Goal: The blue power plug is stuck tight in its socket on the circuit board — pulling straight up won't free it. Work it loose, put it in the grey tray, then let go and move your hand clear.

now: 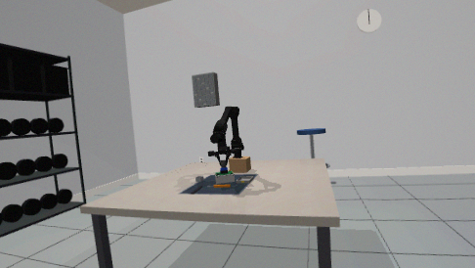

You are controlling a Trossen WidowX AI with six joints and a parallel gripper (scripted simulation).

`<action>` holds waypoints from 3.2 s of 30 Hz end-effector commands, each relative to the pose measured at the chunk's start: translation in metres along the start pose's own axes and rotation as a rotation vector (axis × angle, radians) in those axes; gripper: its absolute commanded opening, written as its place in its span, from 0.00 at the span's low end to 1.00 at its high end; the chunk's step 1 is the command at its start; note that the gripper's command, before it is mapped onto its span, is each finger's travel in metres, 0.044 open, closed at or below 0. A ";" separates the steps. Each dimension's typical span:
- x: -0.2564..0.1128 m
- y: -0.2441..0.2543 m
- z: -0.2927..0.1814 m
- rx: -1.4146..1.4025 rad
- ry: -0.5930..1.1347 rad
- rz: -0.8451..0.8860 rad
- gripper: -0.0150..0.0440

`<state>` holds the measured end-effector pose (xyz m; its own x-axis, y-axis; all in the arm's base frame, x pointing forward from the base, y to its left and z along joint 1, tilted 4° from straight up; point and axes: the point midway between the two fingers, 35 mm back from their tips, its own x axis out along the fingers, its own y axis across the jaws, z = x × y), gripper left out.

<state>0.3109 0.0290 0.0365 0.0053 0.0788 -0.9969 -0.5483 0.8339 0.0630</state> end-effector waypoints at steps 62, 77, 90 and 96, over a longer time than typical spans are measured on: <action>-0.019 -0.012 0.000 0.003 0.001 0.133 0.25; -0.024 0.011 0.000 0.003 0.001 -0.141 0.25; -0.028 -0.012 0.000 0.003 0.001 0.129 0.25; -0.029 -0.006 0.000 0.003 0.000 0.063 0.25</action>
<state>0.3136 0.0223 0.0547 -0.0758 0.1663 -0.9832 -0.5476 0.8170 0.1804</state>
